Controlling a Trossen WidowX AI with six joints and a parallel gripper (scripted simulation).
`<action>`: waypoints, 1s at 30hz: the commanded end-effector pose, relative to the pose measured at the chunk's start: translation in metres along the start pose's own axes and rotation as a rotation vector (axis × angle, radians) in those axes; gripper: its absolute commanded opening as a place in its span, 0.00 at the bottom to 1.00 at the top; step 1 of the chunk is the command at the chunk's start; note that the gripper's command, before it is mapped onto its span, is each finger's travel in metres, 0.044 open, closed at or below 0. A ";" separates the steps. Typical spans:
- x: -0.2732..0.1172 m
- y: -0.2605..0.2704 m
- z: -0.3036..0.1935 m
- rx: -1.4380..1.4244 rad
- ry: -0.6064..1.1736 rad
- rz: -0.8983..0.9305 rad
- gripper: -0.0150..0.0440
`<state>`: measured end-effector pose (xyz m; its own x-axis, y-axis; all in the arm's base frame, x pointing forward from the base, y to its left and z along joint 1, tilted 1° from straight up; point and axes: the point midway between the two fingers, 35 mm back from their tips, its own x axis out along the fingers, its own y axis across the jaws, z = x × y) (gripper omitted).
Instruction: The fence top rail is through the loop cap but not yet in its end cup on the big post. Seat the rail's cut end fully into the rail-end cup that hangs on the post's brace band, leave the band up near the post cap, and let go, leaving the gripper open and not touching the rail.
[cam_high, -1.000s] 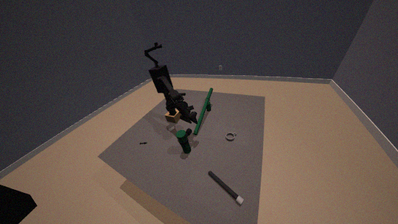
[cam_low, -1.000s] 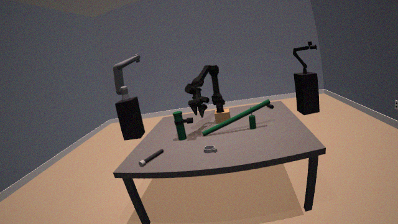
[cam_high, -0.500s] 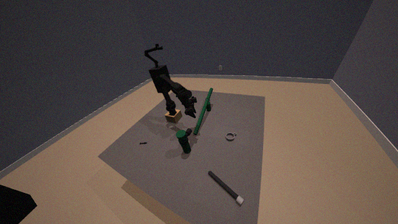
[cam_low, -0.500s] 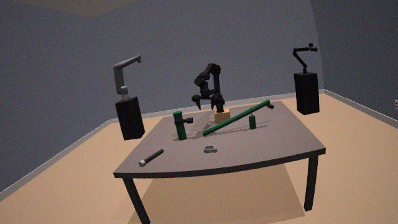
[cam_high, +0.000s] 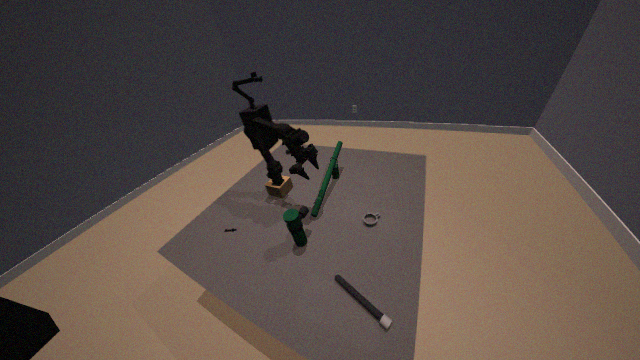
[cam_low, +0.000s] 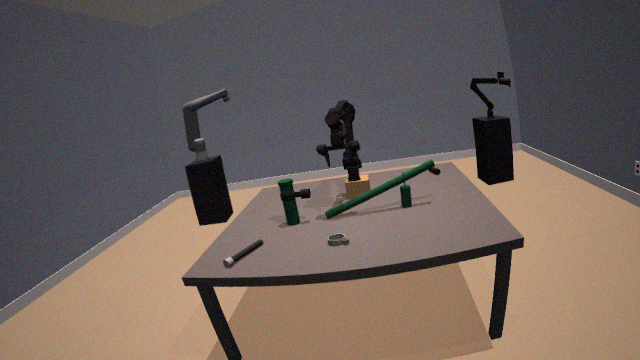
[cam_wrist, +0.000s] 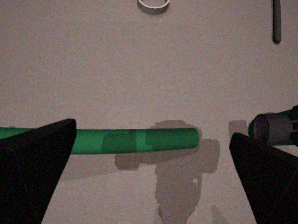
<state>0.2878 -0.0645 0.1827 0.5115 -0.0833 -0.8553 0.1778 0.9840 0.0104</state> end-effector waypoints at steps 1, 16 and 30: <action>-0.002 0.000 0.000 0.029 0.000 -0.007 1.00; 0.063 0.027 -0.013 -1.211 0.317 0.249 1.00; 0.087 0.037 -0.023 -1.651 0.376 0.445 1.00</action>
<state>0.3178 -0.0321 0.0998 0.0540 0.0207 -0.9983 -0.9891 0.1385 -0.0506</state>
